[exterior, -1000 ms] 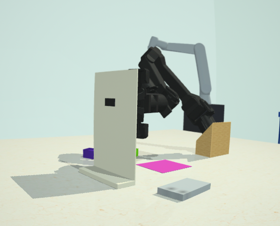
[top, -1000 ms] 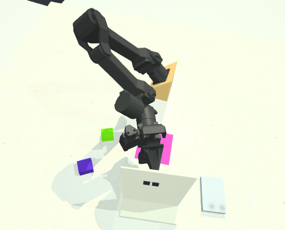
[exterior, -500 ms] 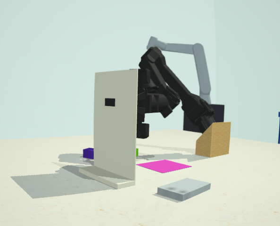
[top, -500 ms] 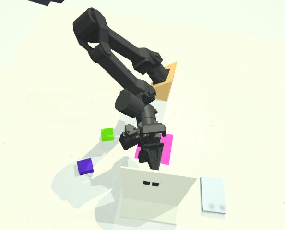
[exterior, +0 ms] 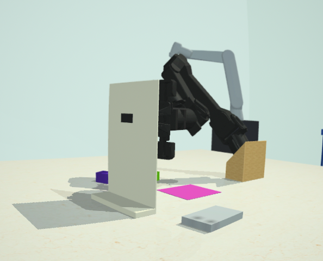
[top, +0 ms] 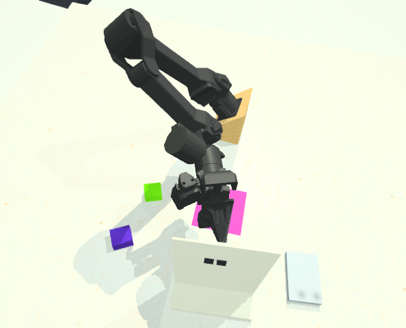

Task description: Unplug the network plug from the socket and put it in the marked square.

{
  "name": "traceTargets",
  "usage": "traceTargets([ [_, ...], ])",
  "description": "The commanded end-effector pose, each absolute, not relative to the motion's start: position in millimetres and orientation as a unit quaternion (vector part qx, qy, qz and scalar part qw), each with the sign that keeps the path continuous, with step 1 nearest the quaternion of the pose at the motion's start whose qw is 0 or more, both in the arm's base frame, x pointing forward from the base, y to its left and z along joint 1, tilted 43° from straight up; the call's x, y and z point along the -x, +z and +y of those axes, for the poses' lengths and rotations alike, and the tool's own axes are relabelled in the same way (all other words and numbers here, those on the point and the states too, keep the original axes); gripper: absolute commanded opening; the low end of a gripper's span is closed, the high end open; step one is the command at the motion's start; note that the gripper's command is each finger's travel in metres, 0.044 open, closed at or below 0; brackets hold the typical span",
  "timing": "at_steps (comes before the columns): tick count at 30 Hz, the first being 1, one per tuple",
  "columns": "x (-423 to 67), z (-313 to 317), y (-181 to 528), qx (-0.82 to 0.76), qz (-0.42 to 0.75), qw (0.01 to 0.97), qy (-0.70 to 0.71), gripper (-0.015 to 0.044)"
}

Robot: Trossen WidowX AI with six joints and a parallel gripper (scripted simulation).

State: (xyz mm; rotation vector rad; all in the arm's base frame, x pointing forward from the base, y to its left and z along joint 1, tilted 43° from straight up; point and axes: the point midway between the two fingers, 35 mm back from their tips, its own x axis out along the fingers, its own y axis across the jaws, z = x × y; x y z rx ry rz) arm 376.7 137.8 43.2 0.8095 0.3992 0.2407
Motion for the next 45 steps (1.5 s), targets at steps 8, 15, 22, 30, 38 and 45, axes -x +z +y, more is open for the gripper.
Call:
traceTargets([
  [8, -368.4, 136.1, 43.2, -0.388, 0.193, 0.894, 0.115, 0.0],
  [15, -364.2, 135.6, 43.2, -0.388, 0.193, 0.894, 0.115, 0.0],
  [22, -360.1, 135.1, 43.3, -0.388, 0.193, 0.894, 0.115, 0.0],
  [30, -355.4, 134.5, 43.4, -0.388, 0.193, 0.894, 0.115, 0.0],
  [38, -350.7, 133.9, 43.5, -0.388, 0.193, 0.894, 0.115, 0.0],
  [45, -346.5, 133.4, 43.6, -0.388, 0.193, 0.894, 0.115, 0.0],
])
